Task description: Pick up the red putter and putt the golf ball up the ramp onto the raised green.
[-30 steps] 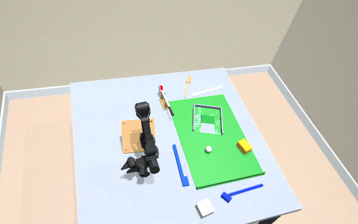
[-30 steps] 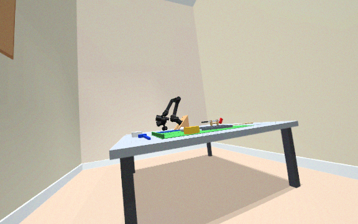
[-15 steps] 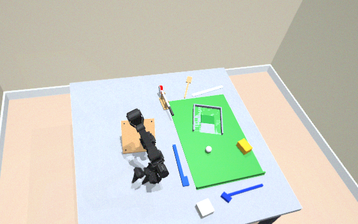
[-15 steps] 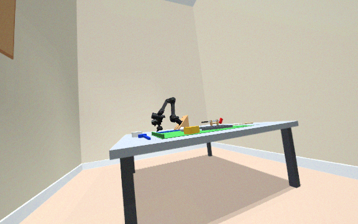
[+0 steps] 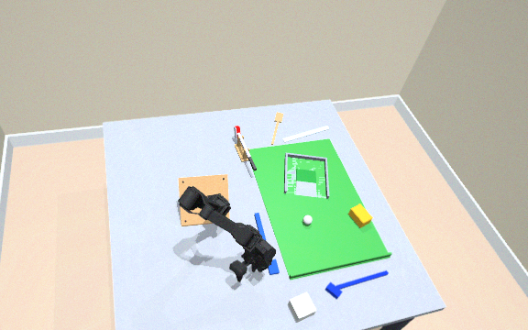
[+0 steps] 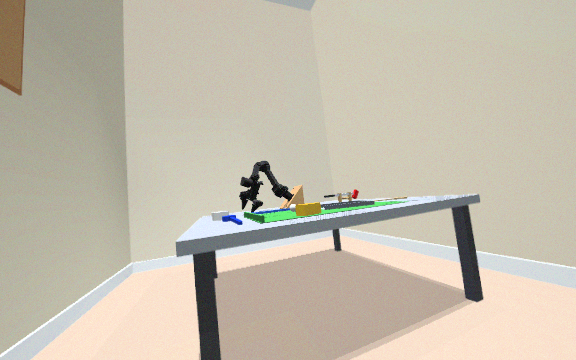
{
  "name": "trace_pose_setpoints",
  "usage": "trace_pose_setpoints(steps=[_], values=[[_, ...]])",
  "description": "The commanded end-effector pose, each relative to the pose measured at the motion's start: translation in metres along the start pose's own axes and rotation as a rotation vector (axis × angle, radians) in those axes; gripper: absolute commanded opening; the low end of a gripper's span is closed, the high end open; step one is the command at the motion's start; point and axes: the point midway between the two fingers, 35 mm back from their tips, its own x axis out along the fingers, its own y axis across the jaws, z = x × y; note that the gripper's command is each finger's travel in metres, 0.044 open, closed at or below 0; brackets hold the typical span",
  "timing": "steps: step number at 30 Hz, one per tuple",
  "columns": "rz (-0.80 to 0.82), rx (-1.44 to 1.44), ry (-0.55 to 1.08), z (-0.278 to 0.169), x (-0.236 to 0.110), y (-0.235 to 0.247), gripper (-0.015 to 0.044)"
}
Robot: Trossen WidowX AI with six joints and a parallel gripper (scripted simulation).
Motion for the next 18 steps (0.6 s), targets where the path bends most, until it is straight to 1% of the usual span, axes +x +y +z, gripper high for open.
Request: trace_pose_setpoints(steps=[1, 6, 9, 18], values=[[0.151, -0.168, -0.039, 0.019, -0.01, 0.046, 0.044], [0.354, -0.439, -0.103, 0.035, -0.037, 0.116, 0.044], [0.47, -0.602, -0.143, 0.036, -0.061, 0.162, 0.044], [0.522, -0.681, -0.163, 0.034, -0.074, 0.184, 0.044]])
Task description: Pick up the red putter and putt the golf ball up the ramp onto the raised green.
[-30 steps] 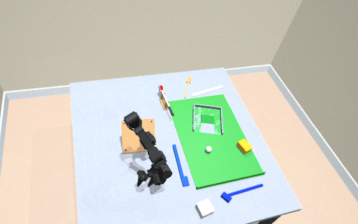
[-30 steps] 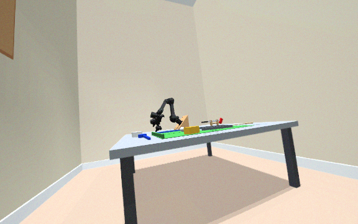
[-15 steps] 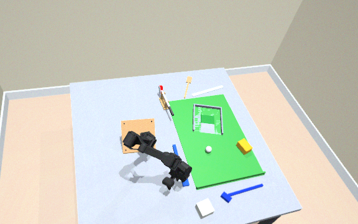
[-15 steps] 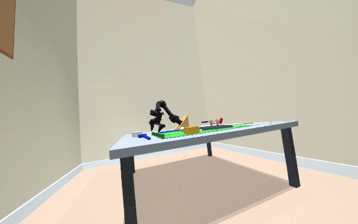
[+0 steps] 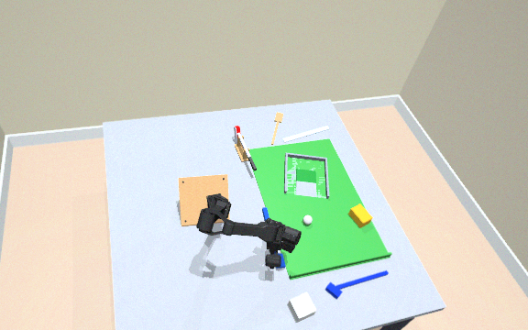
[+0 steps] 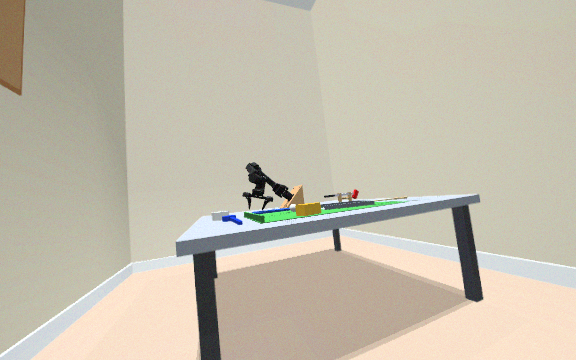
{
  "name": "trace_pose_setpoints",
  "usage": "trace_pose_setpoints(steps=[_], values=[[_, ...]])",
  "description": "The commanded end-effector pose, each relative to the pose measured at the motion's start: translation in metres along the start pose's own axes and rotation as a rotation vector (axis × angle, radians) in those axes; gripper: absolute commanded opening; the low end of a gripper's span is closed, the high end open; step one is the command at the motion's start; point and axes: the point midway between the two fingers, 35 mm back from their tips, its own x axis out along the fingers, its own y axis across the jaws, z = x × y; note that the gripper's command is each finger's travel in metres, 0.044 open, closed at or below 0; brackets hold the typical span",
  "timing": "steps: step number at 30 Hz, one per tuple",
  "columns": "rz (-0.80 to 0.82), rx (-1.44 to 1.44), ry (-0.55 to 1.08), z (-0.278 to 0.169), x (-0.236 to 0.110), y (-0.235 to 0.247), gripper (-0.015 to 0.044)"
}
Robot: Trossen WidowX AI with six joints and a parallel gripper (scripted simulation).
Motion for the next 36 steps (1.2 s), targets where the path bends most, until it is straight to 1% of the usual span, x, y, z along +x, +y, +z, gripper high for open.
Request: trace_pose_setpoints(steps=[1, 11, 16, 20, 23, 26, 29, 32, 36], values=[[0.271, -0.043, -0.187, 0.045, -0.02, 0.064, 0.044], [0.308, -0.115, -0.209, 0.053, -0.028, 0.082, 0.044], [0.438, -0.41, -0.29, 0.072, -0.064, 0.152, 0.044], [0.503, -0.588, -0.336, 0.076, -0.09, 0.196, 0.044], [0.558, -0.757, -0.38, 0.074, -0.121, 0.243, 0.044], [0.598, -0.932, -0.414, 0.063, -0.151, 0.289, 0.044], [0.621, -1.116, -0.436, 0.042, -0.178, 0.332, 0.044], [0.629, -1.306, -0.45, 0.014, -0.202, 0.373, 0.044], [0.616, -1.553, -0.455, -0.035, -0.226, 0.422, 0.044]])
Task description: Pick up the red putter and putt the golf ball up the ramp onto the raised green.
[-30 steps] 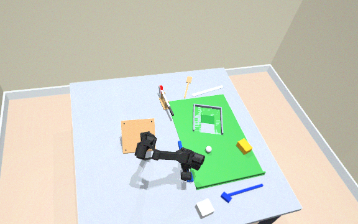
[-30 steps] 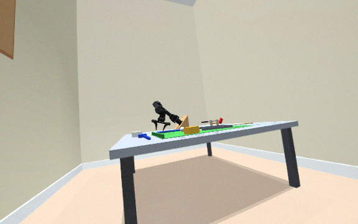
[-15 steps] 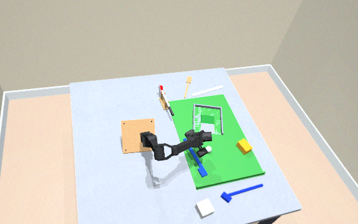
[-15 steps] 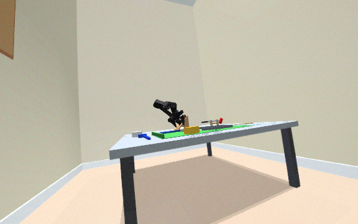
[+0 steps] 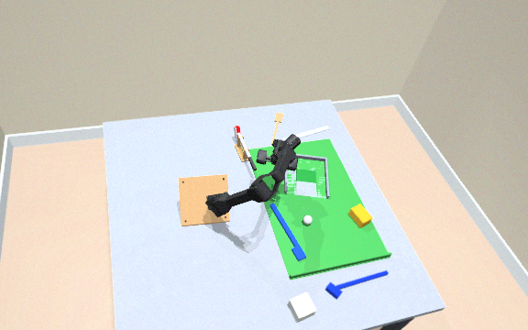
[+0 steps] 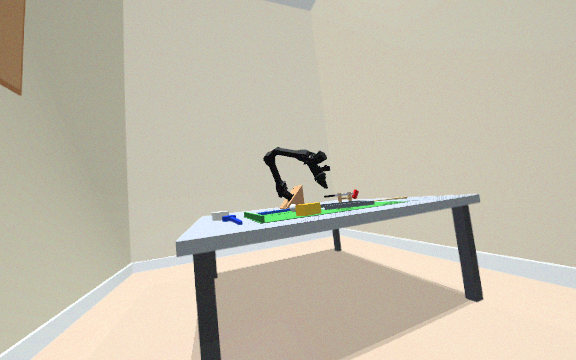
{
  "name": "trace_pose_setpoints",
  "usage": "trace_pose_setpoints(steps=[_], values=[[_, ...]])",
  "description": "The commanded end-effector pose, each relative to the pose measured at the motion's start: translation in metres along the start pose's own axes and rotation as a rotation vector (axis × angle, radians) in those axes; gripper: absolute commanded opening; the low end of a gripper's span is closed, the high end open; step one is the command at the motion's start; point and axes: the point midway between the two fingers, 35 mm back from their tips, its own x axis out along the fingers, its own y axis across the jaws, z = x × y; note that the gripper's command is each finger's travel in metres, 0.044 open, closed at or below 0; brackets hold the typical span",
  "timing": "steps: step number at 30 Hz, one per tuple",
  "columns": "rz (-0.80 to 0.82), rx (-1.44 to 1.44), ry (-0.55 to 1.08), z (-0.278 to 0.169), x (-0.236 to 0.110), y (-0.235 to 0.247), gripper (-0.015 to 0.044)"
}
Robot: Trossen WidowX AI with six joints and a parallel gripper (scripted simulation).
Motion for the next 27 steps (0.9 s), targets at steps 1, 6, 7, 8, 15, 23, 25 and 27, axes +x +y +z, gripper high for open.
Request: trace_pose_setpoints(steps=[1, 6, 7, 8, 15, 23, 25, 27], values=[[0.068, -0.221, 0.051, 0.038, 0.017, 0.057, 0.044], [0.129, -0.467, 0.132, 0.068, 0.043, 0.127, 0.044], [0.134, -0.49, 0.14, 0.07, 0.046, 0.133, 0.044], [0.136, -0.497, 0.143, 0.071, 0.047, 0.136, 0.044], [0.136, -0.497, 0.144, 0.066, 0.058, 0.135, 0.044], [0.135, -0.497, 0.144, 0.062, 0.07, 0.133, 0.044], [0.135, -0.497, 0.144, 0.059, 0.077, 0.133, 0.044], [0.135, -0.496, 0.145, 0.055, 0.086, 0.132, 0.044]])
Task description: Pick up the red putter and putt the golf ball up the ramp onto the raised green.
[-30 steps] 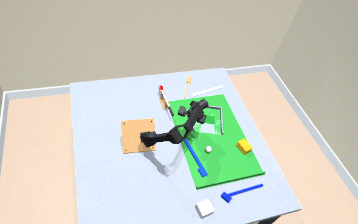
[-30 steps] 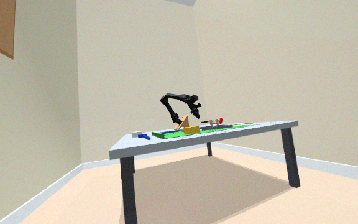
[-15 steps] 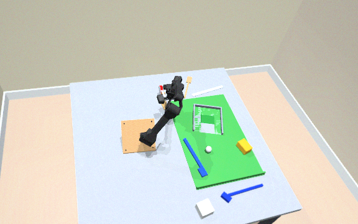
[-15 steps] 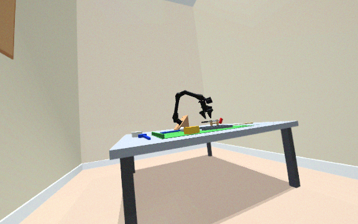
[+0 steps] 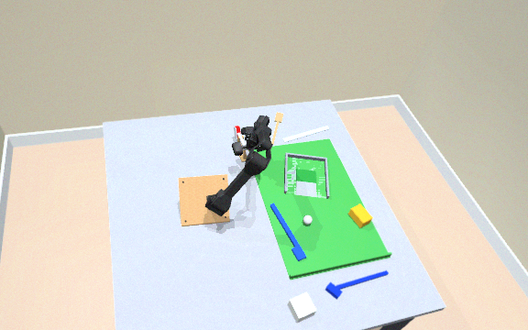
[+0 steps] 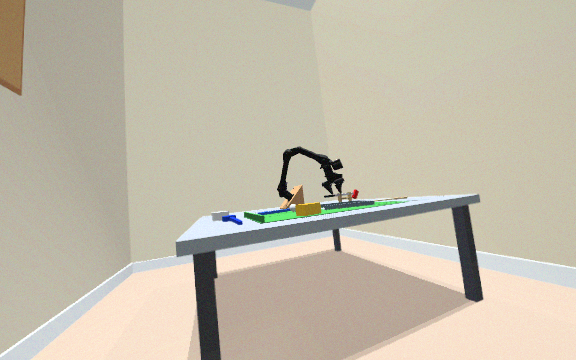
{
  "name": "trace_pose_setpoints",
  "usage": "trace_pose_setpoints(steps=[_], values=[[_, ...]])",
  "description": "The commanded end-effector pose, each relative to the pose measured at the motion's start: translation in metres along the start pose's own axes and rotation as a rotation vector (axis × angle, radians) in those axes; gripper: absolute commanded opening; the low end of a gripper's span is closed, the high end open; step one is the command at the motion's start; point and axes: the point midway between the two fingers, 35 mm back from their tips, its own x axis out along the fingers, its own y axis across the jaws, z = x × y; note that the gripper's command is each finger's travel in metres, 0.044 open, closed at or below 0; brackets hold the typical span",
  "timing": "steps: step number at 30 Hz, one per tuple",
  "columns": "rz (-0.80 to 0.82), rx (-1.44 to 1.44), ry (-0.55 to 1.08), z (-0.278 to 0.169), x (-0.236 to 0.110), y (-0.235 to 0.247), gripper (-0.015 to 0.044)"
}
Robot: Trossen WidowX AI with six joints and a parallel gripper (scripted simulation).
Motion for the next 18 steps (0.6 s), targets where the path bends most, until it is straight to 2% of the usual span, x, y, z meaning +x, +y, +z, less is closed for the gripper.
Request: trace_pose_setpoints(steps=[1, 18], values=[[0.005, -0.001, 0.01, -0.007, 0.017, 0.001, 0.044], [0.005, -0.001, 0.011, -0.012, 0.034, 0.001, 0.044]])
